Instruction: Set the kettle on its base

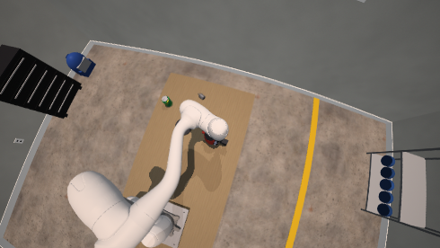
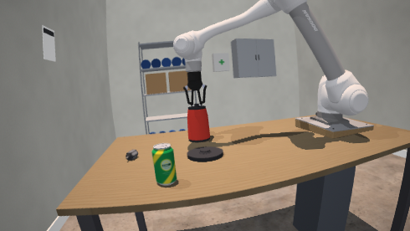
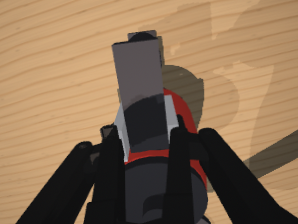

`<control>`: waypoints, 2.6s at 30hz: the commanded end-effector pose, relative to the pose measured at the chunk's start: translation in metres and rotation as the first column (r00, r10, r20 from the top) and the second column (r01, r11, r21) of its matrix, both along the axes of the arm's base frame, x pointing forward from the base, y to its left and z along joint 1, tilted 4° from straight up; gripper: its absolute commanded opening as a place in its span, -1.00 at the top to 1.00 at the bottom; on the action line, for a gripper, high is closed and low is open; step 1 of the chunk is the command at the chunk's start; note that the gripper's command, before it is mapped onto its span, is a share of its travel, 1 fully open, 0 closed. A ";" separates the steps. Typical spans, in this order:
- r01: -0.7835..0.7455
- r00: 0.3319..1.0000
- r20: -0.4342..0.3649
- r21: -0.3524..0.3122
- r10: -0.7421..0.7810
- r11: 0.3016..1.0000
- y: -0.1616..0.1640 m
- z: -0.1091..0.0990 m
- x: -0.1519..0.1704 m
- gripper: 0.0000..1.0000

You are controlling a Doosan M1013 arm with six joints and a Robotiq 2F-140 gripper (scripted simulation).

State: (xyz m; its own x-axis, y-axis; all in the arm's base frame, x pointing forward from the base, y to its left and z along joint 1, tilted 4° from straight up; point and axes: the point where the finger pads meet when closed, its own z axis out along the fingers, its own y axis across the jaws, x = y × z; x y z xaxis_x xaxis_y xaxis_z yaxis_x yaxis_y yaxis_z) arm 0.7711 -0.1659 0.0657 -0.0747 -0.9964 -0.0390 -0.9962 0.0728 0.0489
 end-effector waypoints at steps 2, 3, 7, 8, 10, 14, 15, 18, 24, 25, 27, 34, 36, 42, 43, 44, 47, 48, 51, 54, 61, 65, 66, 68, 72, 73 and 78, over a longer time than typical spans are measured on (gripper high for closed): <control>0.000 1.000 0.002 0.000 0.000 1.000 0.000 0.001 0.000 0.80; 0.000 1.000 0.002 0.000 0.000 1.000 0.000 0.001 0.000 0.80; 0.000 1.000 0.002 0.000 0.000 1.000 0.000 0.001 0.000 0.80; 0.000 1.000 0.002 0.000 0.000 1.000 0.000 0.001 0.000 0.80; 0.000 1.000 0.002 0.000 0.000 1.000 0.000 0.001 0.000 0.80; 0.000 1.000 0.002 0.000 0.000 1.000 0.000 0.001 0.000 0.80; 0.000 1.000 0.002 0.000 0.000 1.000 0.000 0.001 0.000 0.80; 0.000 1.000 0.002 0.000 0.000 1.000 0.000 0.002 0.000 0.80; 0.000 1.000 0.002 0.000 0.000 1.000 0.000 0.004 0.001 0.80; 0.000 1.000 0.002 0.000 0.000 1.000 0.000 0.005 0.001 0.80; 0.000 1.000 0.002 0.000 0.000 1.000 0.000 0.007 0.001 0.80; 0.000 1.000 0.002 0.000 0.000 1.000 -0.001 0.018 0.001 0.80; 0.000 1.000 0.002 0.000 0.000 1.000 -0.001 0.022 0.001 0.80; 0.000 1.000 0.002 0.000 0.000 1.000 -0.001 0.029 0.002 0.80; 0.000 1.000 0.002 0.000 0.000 1.000 -0.001 0.031 0.002 0.80; 0.000 1.000 0.002 0.000 0.000 1.000 -0.001 0.033 0.002 0.80; 0.000 1.000 0.002 0.000 0.000 1.000 -0.002 0.038 0.002 0.80; 0.000 1.000 0.002 0.000 0.000 1.000 -0.002 0.039 0.002 0.80; 0.000 1.000 0.002 0.000 0.000 1.000 -0.002 0.043 0.002 0.80; 0.000 1.000 0.002 0.000 0.000 1.000 -0.002 0.046 0.002 0.80; 0.000 1.000 0.002 0.000 0.000 1.000 -0.002 0.048 0.003 0.80; 0.000 1.000 0.002 0.000 0.000 1.000 -0.002 0.048 0.003 0.80; 0.000 1.000 0.002 0.000 0.000 1.000 -0.002 0.048 0.003 0.80; 0.000 1.000 0.002 0.000 0.000 1.000 -0.002 0.048 0.003 0.80; 0.000 1.000 0.002 0.000 0.000 1.000 -0.002 0.048 0.003 0.80; 0.000 1.000 0.002 0.000 0.000 1.000 -0.002 0.048 0.003 0.80; 0.000 1.000 0.002 0.000 0.000 1.000 -0.002 0.048 0.003 0.80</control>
State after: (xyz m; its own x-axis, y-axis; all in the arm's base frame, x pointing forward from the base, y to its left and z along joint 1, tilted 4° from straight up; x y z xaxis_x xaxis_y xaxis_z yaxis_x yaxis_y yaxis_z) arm 0.7732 -0.1679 0.1125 -0.0747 -0.9964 -0.0390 -0.9961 0.0728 0.0490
